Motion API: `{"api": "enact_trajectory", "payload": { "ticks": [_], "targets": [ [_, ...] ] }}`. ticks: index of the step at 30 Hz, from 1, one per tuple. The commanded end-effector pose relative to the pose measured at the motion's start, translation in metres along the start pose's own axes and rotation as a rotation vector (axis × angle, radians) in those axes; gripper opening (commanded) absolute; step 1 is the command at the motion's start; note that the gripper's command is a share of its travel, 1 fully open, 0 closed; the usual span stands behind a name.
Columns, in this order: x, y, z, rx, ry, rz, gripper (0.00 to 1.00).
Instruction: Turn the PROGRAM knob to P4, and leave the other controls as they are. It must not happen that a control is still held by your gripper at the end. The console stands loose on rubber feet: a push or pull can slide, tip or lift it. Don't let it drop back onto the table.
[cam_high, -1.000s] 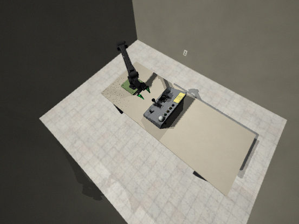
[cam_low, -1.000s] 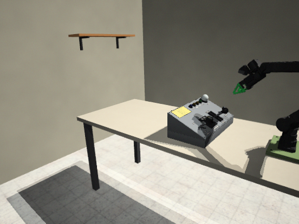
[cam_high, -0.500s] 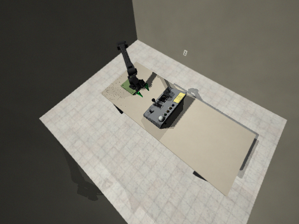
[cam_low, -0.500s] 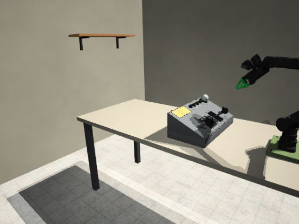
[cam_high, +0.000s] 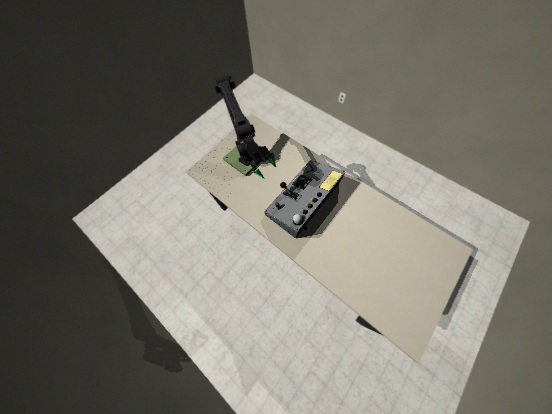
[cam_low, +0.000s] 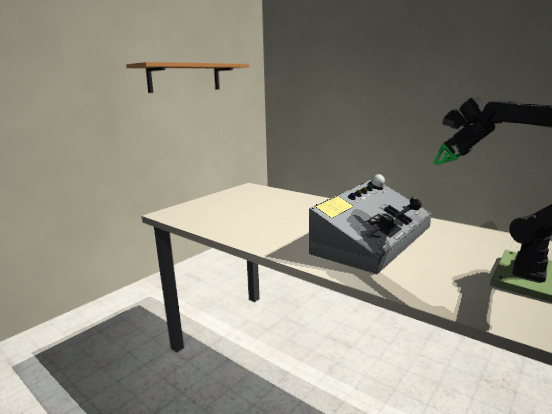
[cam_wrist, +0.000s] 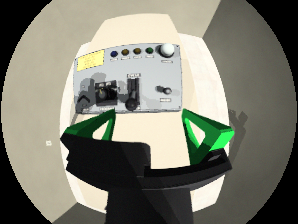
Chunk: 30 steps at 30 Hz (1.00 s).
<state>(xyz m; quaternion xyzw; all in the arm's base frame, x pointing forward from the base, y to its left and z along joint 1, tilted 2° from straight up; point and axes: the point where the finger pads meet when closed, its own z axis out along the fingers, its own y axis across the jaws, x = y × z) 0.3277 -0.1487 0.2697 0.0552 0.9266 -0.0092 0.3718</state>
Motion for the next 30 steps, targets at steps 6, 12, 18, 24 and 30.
{"api": "enact_trajectory", "payload": {
  "ticks": [6,12,18,24,30],
  "targets": [
    [-0.038,0.095,0.042,-0.063,0.180,0.019,1.00],
    [-0.031,0.154,0.063,-0.041,0.292,-0.003,1.00],
    [-0.026,0.182,0.070,-0.021,0.334,-0.021,1.00],
    [-0.015,0.171,0.070,-0.010,0.338,-0.002,1.00],
    [-0.015,0.175,0.070,-0.016,0.338,-0.011,0.70]
  ]
}}
